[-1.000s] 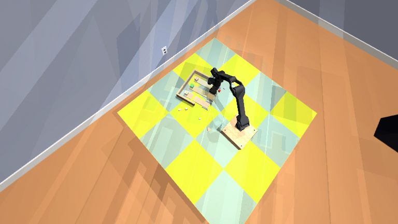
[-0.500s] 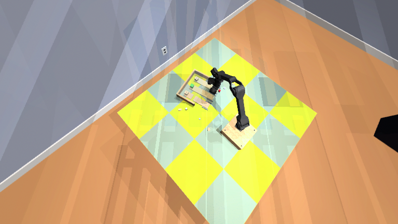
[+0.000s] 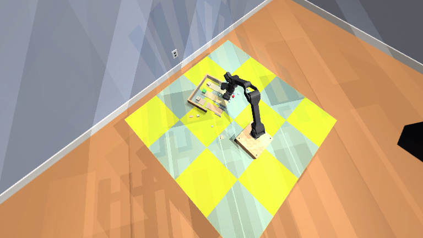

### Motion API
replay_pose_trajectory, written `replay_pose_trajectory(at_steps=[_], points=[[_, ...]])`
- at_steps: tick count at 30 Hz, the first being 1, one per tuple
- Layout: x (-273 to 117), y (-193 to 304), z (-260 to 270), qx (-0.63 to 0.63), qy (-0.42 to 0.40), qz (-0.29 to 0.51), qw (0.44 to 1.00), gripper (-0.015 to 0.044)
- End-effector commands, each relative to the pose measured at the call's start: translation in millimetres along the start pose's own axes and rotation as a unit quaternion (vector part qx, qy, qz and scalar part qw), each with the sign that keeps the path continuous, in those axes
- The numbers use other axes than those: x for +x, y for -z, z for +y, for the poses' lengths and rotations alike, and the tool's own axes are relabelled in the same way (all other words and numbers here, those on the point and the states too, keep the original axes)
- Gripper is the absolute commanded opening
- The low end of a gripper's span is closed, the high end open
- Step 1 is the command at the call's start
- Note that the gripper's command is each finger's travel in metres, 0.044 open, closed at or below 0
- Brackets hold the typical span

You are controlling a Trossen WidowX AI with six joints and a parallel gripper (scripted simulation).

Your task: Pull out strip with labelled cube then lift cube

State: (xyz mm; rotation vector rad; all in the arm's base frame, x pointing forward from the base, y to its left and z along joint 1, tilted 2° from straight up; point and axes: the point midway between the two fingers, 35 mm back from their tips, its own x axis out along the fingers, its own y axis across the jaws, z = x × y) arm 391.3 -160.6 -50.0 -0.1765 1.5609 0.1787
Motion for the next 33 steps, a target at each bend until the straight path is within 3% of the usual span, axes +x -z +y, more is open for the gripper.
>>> replay_pose_trajectory(at_steps=[1, 33], points=[[1, 0, -1, -0.002, 0.003, 0.000, 1.000, 0.0000], [4, 25, 0, -0.002, 0.003, 0.001, 1.000, 0.0000]])
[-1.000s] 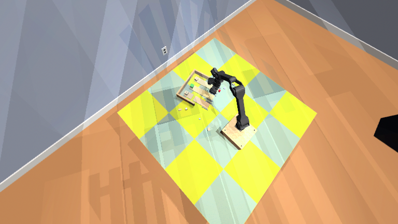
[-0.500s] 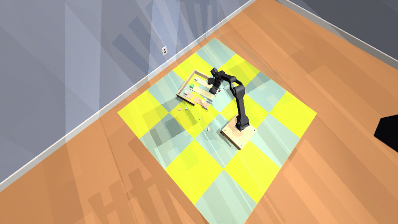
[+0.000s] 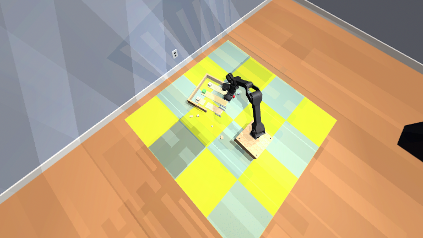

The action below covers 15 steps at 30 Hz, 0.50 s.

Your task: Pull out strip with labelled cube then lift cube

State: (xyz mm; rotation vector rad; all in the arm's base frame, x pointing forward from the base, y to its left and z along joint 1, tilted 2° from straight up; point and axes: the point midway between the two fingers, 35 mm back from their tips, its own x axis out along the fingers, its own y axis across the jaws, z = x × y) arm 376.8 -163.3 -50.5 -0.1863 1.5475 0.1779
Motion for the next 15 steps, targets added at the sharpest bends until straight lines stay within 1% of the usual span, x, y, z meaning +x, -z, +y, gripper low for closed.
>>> replay_pose_trajectory(at_steps=[1, 15], points=[[3, 12, 0, 0.001, -0.002, 0.007, 1.000, 0.0000], [4, 34, 0, 0.001, -0.002, 0.008, 1.000, 0.0000]])
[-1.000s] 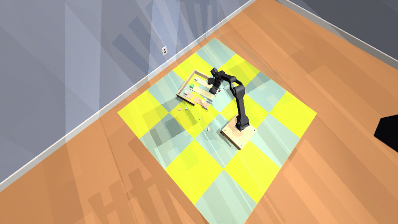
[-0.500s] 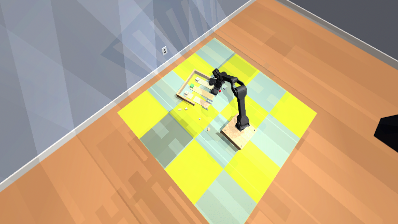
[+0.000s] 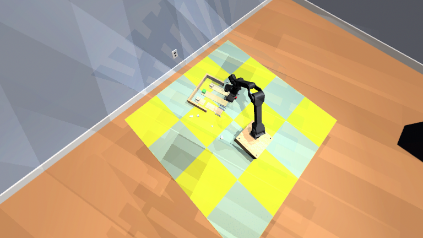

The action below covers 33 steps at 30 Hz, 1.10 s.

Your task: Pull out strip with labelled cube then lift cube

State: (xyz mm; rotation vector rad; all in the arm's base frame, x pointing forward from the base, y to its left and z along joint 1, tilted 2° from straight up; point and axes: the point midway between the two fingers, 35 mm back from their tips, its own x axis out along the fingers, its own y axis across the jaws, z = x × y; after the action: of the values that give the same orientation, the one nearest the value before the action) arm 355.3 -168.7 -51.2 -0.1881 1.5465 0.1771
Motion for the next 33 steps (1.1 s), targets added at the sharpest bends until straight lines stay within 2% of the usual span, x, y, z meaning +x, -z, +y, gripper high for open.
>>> replay_pose_trajectory(at_steps=[1, 33], points=[[4, 13, 0, 0.001, -0.002, 0.009, 1.000, 0.0000], [4, 62, 0, 0.002, -0.002, 0.011, 1.000, 0.0000]])
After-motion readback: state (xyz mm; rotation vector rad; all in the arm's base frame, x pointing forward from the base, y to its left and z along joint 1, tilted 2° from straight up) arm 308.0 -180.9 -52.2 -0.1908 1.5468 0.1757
